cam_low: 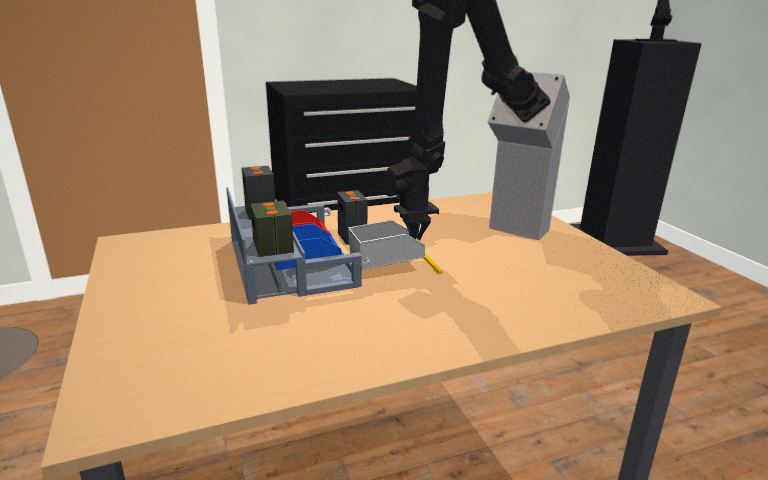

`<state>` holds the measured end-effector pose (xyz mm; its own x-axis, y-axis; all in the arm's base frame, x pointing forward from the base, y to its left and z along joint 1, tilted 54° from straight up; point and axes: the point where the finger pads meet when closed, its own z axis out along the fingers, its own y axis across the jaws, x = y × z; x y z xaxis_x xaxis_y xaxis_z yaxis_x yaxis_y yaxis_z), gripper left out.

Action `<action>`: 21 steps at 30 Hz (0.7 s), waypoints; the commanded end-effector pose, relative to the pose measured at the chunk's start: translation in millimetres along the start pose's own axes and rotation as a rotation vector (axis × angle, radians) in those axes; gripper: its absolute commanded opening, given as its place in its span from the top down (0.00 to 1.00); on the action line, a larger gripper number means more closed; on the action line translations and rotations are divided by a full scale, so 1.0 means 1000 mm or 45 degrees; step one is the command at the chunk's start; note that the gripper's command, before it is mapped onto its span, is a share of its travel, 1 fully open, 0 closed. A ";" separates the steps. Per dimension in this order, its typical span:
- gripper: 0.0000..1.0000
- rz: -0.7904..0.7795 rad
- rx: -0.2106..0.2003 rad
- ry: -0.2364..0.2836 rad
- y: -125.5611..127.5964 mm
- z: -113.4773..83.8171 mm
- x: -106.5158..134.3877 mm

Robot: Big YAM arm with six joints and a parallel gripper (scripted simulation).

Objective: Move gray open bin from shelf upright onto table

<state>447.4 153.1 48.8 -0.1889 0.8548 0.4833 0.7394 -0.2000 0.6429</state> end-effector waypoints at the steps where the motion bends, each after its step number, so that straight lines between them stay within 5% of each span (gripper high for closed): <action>1: 1.00 0.001 -0.003 0.001 -0.009 -0.002 0.001; 21: 1.00 0.004 -0.001 -0.001 -0.013 -0.002 0.000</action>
<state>444.5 154.3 46.3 -0.1894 0.8546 0.4835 0.7401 -0.1993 0.6423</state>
